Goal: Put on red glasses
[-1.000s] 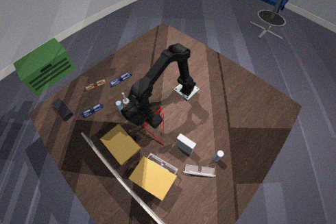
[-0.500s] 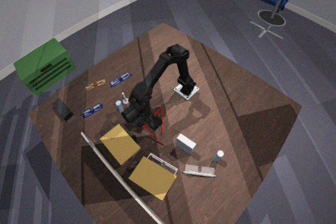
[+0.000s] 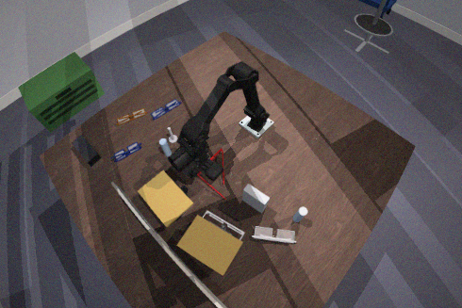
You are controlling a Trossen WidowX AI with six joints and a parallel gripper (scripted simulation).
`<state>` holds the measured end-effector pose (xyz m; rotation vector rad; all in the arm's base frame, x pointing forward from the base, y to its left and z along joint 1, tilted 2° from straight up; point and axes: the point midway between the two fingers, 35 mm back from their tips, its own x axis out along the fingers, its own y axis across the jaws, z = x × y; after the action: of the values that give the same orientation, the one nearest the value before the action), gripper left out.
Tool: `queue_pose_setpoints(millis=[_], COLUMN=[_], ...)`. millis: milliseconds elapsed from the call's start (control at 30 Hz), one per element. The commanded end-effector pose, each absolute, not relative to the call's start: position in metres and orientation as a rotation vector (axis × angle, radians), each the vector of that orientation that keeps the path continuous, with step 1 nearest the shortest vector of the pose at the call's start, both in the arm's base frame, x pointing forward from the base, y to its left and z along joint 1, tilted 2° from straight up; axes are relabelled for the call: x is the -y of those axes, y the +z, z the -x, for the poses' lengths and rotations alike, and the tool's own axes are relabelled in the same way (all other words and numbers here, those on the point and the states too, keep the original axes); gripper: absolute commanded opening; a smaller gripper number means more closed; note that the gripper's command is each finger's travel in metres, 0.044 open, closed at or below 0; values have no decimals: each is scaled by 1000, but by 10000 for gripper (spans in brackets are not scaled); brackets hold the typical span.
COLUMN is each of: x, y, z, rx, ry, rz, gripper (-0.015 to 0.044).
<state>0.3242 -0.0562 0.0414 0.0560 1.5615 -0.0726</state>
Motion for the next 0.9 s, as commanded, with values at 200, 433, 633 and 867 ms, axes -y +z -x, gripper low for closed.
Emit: queue_pose_setpoints(millis=[200,433,633,867], x=[56,52,53,53], y=[36,36,39,39], z=[-321,-321,-323,-323], rx=[-1577,-1577,-1570,-1570], ry=[-71,-71,-68,-68], rz=[-53,-53,-53,-53], gripper=[120,120,74,27])
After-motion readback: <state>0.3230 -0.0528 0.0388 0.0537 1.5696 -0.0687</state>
